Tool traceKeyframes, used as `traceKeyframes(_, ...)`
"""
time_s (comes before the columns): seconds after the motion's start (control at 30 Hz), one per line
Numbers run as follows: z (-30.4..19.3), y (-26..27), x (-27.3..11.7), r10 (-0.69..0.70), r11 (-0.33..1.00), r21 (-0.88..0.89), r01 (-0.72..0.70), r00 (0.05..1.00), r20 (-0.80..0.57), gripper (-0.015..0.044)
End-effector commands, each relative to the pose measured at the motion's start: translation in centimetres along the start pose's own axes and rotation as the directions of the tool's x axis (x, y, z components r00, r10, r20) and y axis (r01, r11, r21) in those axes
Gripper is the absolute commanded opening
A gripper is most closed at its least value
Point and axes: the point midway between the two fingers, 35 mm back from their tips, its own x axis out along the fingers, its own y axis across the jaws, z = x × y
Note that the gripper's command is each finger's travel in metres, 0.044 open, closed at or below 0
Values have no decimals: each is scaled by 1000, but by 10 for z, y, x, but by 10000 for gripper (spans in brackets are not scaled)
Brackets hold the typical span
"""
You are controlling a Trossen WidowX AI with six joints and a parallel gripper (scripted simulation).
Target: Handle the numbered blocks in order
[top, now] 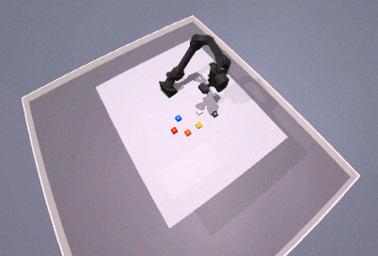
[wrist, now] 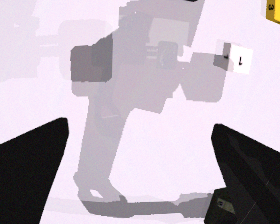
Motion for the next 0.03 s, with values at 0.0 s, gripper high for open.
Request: traceKeyframes(0.0, -3, 6, 0, 8, 1000, 19, -8, 1000, -10, 400)
